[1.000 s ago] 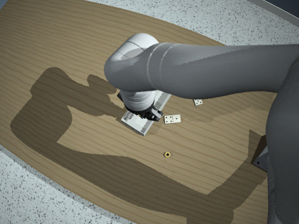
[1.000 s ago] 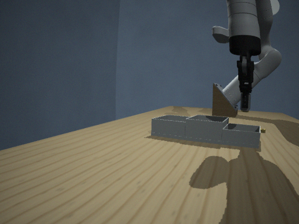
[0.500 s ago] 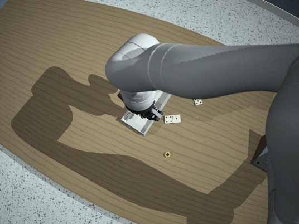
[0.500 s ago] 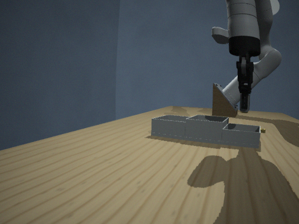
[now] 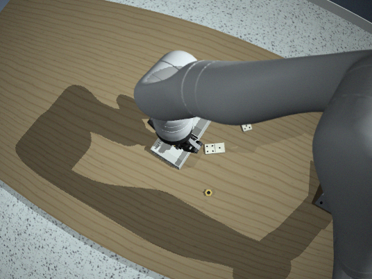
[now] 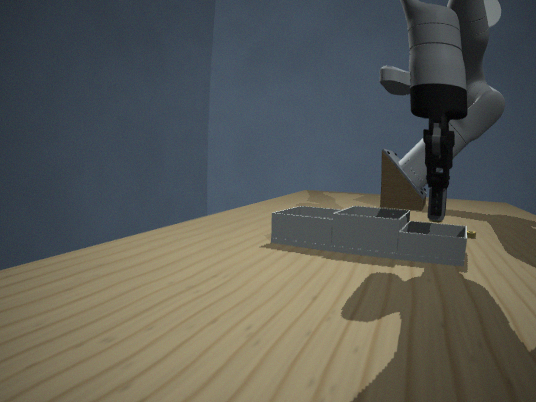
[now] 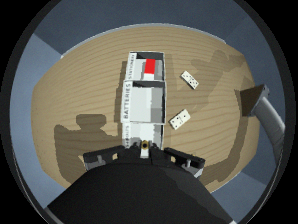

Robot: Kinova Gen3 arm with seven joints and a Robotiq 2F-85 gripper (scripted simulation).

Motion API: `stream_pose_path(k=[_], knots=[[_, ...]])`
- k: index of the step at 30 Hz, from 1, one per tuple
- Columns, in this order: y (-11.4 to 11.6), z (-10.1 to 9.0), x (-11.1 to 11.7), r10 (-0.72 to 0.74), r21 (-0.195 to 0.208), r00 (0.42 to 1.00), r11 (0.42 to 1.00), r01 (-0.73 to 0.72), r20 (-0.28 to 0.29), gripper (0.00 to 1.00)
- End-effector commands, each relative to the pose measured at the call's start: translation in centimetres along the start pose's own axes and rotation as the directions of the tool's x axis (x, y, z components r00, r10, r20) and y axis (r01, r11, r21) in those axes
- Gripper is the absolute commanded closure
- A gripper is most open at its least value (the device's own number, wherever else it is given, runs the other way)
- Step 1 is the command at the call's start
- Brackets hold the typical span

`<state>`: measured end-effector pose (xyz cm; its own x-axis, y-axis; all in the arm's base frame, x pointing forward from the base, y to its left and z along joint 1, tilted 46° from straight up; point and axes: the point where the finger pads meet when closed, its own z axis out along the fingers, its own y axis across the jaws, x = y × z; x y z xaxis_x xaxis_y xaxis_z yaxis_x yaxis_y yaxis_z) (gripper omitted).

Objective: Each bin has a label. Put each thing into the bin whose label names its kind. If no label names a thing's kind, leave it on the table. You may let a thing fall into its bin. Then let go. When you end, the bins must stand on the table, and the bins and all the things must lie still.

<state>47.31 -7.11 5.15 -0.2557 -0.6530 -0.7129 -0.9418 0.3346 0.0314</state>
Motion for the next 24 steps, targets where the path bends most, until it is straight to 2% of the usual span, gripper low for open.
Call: stream_pose_path(k=[1, 12, 24], knots=[[0.2, 0.7, -0.1, -0.001, -0.006, 1.0, 1.0, 0.001, 0.003, 0.89], [0.2, 2.5, -0.1, -0.001, -0.006, 1.0, 1.0, 0.001, 0.003, 0.89], [0.2, 2.5, -0.1, -0.001, -0.006, 1.0, 1.0, 0.001, 0.003, 0.89]])
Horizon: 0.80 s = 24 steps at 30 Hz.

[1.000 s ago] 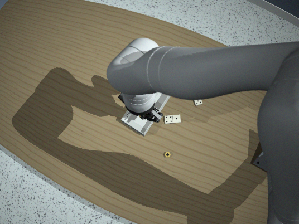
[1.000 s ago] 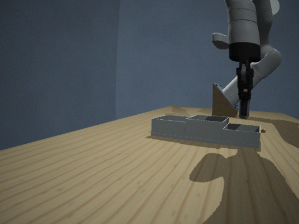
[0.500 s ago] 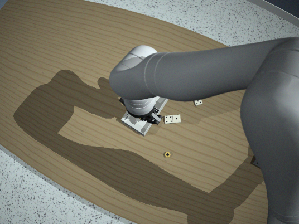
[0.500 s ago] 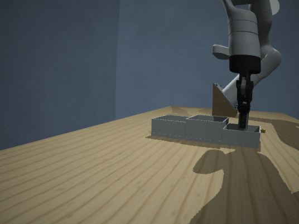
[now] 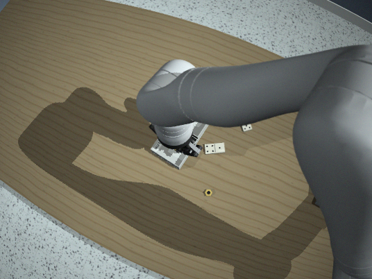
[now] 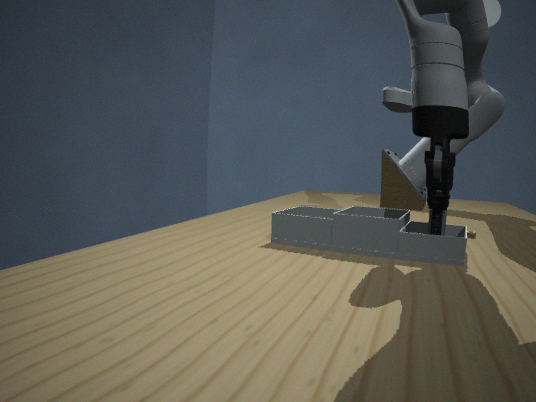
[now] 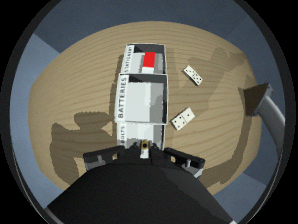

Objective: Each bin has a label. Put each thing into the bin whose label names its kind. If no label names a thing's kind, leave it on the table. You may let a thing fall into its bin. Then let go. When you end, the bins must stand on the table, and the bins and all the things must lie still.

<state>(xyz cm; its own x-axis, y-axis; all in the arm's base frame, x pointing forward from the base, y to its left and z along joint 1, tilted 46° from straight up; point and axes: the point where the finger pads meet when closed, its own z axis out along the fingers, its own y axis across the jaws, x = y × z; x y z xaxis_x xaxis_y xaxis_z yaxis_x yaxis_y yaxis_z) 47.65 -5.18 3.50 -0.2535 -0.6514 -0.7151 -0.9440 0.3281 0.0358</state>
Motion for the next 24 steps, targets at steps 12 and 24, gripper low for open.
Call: stream_pose_path(k=[12, 24], knots=[[-0.07, -0.08, 0.03, 0.0, 0.002, 1.0, 1.0, 0.0, -0.001, 0.69], [-0.06, -0.6, 0.03, 0.0, 0.002, 1.0, 1.0, 0.0, -0.001, 0.69]])
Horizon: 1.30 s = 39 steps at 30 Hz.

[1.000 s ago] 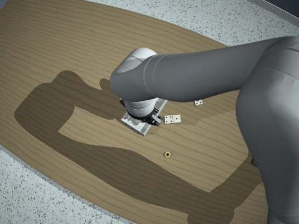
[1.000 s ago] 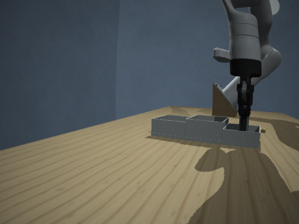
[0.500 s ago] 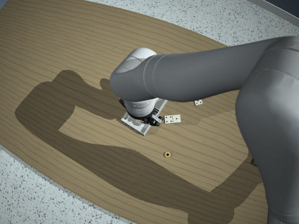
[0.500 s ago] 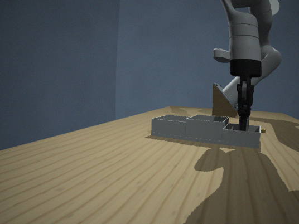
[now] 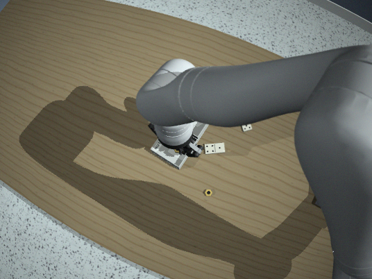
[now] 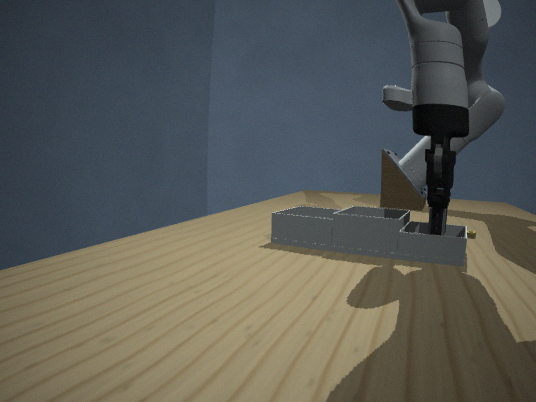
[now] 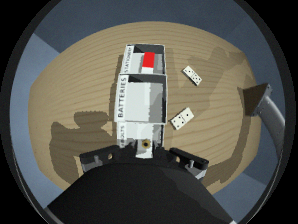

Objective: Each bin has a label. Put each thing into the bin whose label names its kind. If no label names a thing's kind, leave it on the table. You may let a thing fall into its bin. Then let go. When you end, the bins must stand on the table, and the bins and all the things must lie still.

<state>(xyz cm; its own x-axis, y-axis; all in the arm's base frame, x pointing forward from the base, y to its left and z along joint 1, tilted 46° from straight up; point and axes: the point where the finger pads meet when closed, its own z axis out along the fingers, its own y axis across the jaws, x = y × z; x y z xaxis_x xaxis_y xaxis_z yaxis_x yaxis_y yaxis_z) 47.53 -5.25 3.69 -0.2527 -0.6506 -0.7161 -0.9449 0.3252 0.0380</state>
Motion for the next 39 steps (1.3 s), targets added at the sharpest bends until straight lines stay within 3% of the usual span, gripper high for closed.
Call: stream_pose_path(k=[1, 20, 25, 34, 39], knots=[[-0.2, -0.5, 0.1, 0.001, 0.005, 1.0, 1.0, -0.001, -0.002, 0.69], [-0.1, -2.8, 0.1, 0.001, 0.005, 1.0, 1.0, -0.001, -0.002, 0.69], [-0.1, -5.0, 0.1, 0.001, 0.005, 1.0, 1.0, -0.001, -0.002, 0.69], [-0.2, -5.0, 0.1, 0.001, 0.005, 1.0, 1.0, -0.001, -0.002, 0.69], [3.7, -5.0, -1.5, -0.247, 0.005, 0.969, 0.969, 0.247, -0.003, 0.69]])
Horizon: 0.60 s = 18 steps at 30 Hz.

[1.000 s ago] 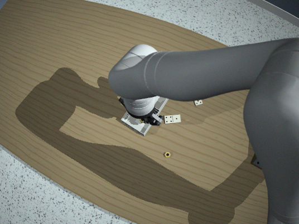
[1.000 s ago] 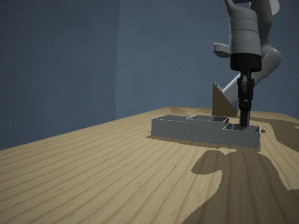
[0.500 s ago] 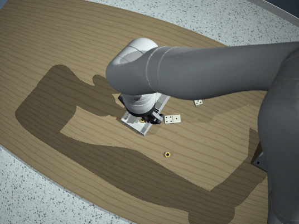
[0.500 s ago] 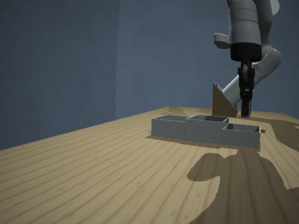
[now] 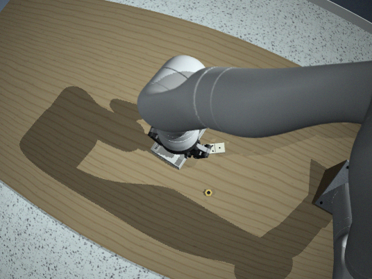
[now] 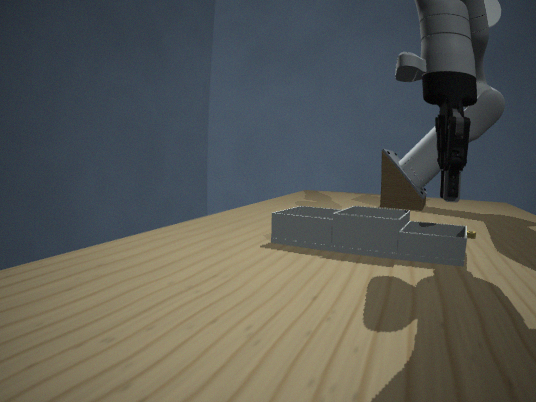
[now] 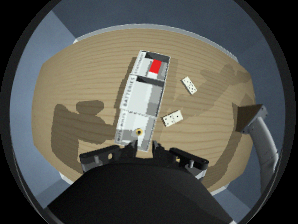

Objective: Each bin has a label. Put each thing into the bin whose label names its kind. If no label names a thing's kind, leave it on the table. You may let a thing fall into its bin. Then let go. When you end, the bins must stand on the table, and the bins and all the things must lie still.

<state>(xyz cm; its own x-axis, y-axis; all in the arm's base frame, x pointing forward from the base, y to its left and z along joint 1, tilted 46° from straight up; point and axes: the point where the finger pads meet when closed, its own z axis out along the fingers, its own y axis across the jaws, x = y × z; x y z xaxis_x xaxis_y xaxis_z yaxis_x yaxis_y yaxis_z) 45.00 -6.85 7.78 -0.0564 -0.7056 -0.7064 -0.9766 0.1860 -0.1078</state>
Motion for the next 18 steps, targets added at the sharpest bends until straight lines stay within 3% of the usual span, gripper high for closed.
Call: stream_pose_path(k=[1, 6, 9, 14, 18], knots=[[2.3, -0.6, -1.0, -0.095, 0.005, 0.996, 0.996, 0.095, 0.0, 0.69], [5.7, -0.6, -3.4, -0.338, 0.005, 0.941, 0.941, 0.338, -0.001, 0.69], [6.4, -0.6, -3.9, -0.385, 0.005, 0.923, 0.923, 0.385, -0.001, 0.69], [9.5, -0.6, -6.0, -0.601, 0.005, 0.799, 0.799, 0.601, -0.002, 0.69], [9.5, -0.6, -6.0, -0.748, 0.004, 0.664, 0.664, 0.748, -0.003, 0.69]])
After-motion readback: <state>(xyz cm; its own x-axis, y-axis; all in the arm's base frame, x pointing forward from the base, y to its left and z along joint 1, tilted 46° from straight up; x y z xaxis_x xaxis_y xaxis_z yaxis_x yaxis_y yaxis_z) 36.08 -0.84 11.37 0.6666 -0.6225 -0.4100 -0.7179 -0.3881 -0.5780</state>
